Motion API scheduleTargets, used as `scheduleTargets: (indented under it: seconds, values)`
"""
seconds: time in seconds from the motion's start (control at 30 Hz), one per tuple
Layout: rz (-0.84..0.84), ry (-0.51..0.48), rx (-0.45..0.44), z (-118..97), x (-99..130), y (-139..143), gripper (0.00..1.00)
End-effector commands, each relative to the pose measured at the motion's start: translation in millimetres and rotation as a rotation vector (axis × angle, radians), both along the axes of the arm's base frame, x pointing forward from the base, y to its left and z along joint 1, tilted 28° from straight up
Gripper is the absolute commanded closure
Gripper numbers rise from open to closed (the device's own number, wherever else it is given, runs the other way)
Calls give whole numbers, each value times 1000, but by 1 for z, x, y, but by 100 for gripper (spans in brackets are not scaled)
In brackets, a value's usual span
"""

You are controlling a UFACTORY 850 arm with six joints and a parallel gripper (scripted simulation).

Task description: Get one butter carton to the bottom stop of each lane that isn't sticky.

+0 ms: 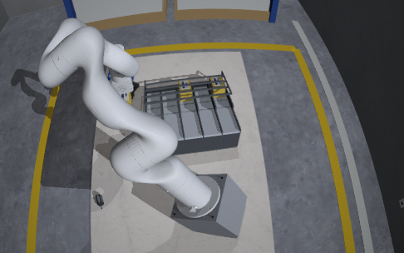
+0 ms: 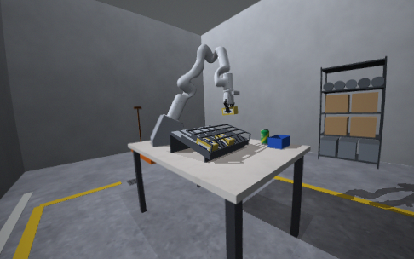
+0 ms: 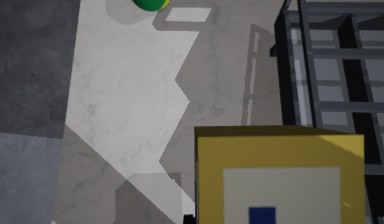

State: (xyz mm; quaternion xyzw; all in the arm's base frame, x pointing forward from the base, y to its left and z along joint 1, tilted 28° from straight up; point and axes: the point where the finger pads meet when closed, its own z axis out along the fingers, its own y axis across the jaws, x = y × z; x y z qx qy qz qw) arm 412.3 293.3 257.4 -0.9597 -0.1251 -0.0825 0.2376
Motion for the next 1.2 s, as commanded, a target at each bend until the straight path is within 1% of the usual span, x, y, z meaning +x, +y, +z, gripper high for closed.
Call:
scheduleTargets:
  seconds: [0.0, 0.37, 0.4, 0.47, 0.53, 0.87, 0.93, 0.97, 1.03, 1.17]
  values:
    - [-19, 42, -15, 11, -1, -3, 100]
    - [-19, 42, -15, 11, -1, -3, 100]
    - [-19, 41, -13, -22, -6, -65, 100]
    - [-19, 41, -13, -22, -6, -66, 100]
    - [-19, 41, -13, -26, -7, -75, 100]
    - [-19, 41, -13, -73, -15, -162, 100]
    - [-19, 41, -13, -73, -15, -162, 100]
    - [-20, 44, -15, -87, -18, -187, 100]
    - [-20, 44, -15, -94, -19, -202, 100]
    - [-20, 44, -15, -95, -19, -204, 100]
